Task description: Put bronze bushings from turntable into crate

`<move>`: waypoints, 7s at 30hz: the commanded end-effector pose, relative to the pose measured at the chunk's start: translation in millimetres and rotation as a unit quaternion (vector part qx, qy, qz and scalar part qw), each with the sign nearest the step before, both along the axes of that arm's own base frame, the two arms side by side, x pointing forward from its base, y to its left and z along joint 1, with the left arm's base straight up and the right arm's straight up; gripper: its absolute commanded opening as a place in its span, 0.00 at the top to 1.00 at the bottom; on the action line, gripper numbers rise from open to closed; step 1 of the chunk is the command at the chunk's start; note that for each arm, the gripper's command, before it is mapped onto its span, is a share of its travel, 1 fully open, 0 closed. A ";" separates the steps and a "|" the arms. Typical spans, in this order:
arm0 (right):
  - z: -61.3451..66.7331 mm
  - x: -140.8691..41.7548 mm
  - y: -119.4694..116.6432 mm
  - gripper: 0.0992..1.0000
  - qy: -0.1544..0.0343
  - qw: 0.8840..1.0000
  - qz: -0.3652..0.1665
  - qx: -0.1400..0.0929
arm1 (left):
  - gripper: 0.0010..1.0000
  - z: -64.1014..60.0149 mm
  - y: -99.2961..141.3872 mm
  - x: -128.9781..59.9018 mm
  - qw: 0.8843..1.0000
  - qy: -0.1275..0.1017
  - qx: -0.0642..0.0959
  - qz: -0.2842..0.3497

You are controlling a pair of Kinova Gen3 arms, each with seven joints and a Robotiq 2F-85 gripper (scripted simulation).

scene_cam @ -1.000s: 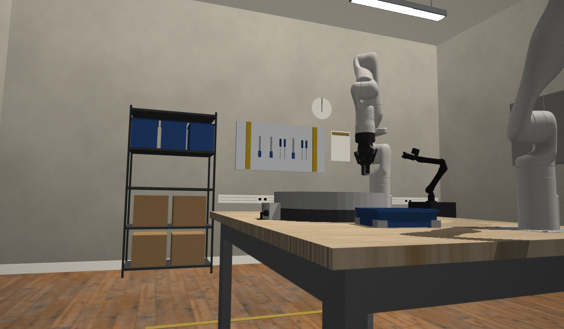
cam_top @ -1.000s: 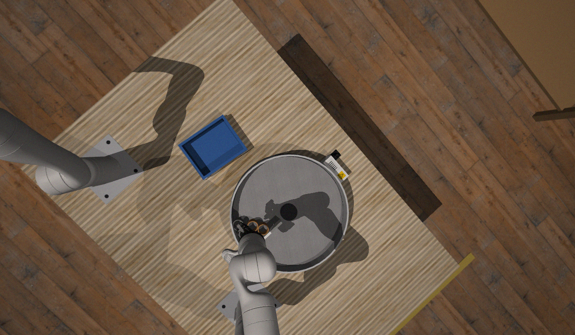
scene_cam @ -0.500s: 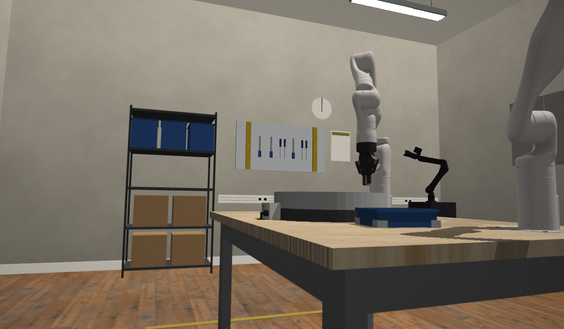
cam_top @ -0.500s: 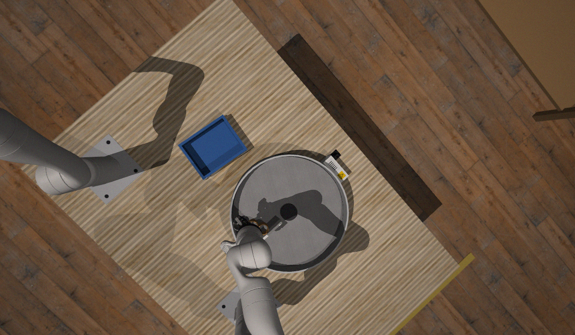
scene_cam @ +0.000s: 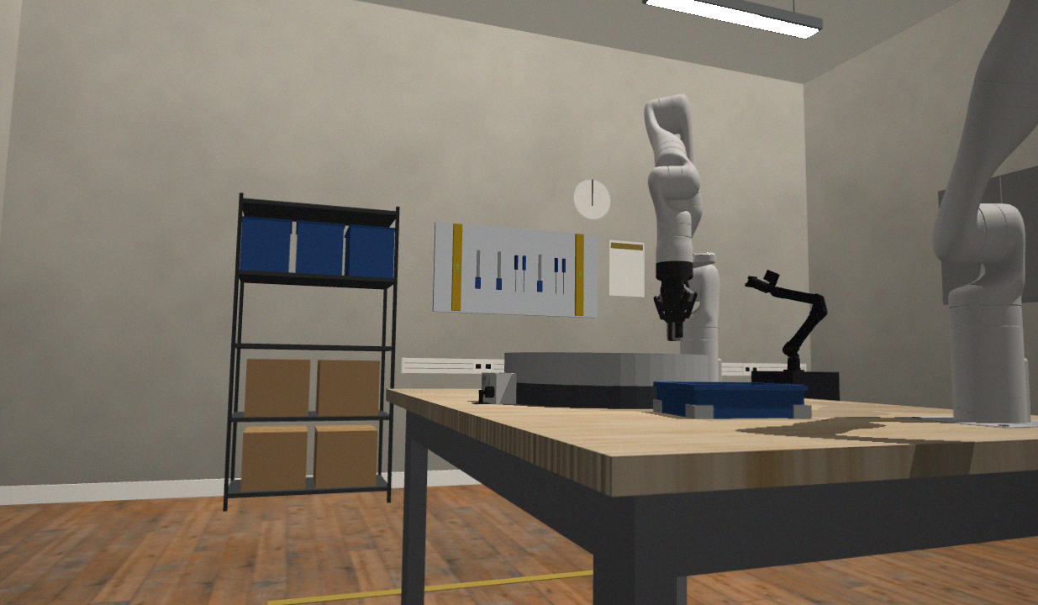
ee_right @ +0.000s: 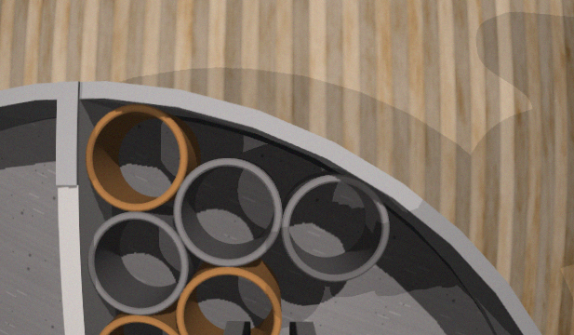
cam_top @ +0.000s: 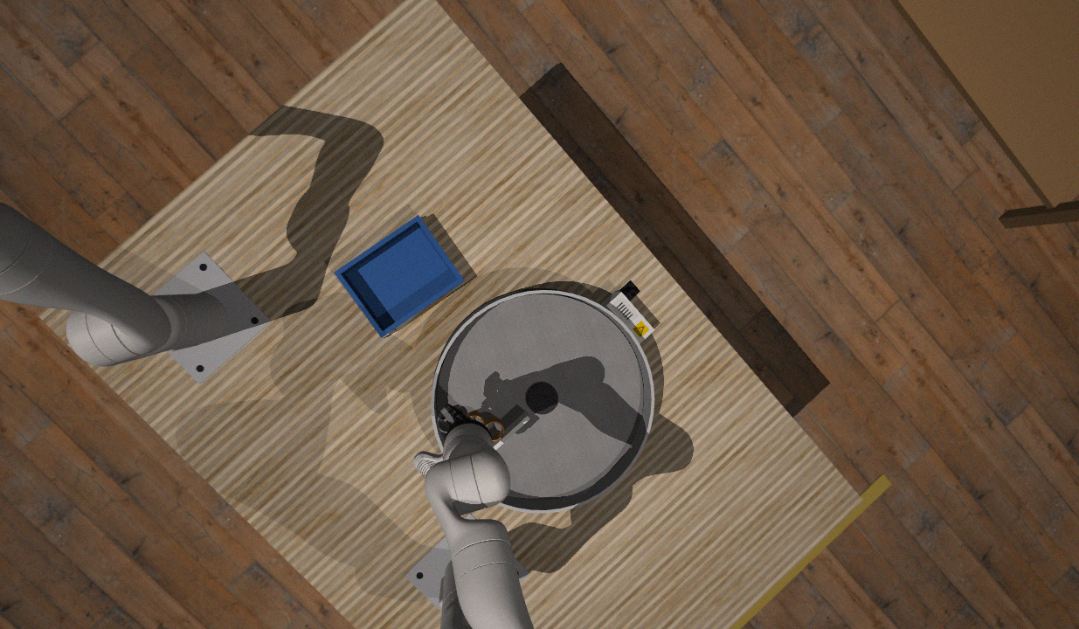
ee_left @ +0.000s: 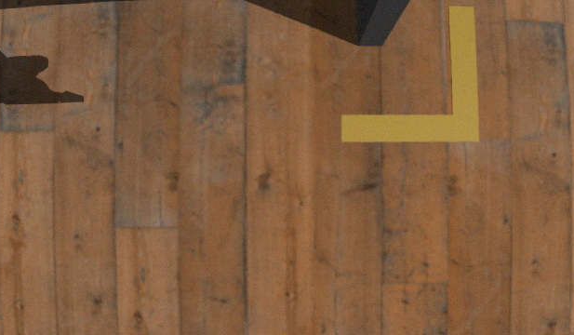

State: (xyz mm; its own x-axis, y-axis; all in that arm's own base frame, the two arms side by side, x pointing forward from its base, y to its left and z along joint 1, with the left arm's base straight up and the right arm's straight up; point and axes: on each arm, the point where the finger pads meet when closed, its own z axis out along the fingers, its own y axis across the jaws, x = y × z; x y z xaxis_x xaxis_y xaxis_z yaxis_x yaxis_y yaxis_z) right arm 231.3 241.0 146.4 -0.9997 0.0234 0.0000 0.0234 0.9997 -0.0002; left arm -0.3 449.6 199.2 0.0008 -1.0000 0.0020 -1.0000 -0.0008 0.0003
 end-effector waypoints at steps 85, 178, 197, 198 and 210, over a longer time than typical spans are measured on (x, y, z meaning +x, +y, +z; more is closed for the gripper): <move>-31.8 0.3 0.5 0.87 -0.001 1.000 0.000 0.000 | 0.00 0.8 0.4 -0.1 1.000 0.000 0.001 0.000; -55.8 0.3 0.5 1.00 -0.001 1.000 0.000 0.000 | 0.00 0.8 0.4 -0.1 1.000 0.000 0.001 0.000; -55.8 0.3 0.5 1.00 -0.001 1.000 0.000 0.000 | 0.00 0.8 0.4 -0.1 1.000 0.000 0.001 0.000; -55.8 0.3 0.5 1.00 -0.001 1.000 0.000 0.000 | 0.00 0.8 0.4 -0.1 1.000 0.000 0.001 0.000; -52.8 0.3 0.5 1.00 -0.001 1.000 0.000 0.000 | 0.00 0.8 0.4 -0.1 1.000 0.000 0.001 0.000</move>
